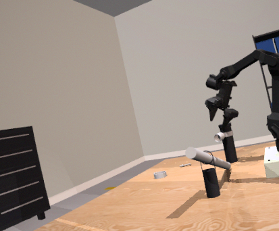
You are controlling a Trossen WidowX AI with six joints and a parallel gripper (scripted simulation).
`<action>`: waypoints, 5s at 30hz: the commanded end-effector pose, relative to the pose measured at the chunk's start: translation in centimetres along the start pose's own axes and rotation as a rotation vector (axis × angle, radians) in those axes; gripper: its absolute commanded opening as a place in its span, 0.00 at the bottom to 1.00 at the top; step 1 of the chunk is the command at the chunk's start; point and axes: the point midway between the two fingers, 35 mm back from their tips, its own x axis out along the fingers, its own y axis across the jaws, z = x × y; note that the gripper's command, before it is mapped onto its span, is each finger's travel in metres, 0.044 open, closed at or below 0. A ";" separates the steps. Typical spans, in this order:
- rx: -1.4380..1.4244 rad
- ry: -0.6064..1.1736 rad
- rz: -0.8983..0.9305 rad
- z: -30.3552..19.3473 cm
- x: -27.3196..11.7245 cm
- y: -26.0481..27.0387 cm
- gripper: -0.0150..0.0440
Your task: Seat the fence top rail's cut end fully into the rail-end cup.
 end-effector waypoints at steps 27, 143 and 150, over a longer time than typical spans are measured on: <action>-0.364 0.028 -0.022 -4.3 4.3 -1.2 1.00; -0.669 -0.142 0.015 -6.0 9.4 1.1 0.25; -0.685 -0.150 0.017 -6.1 9.3 1.2 0.25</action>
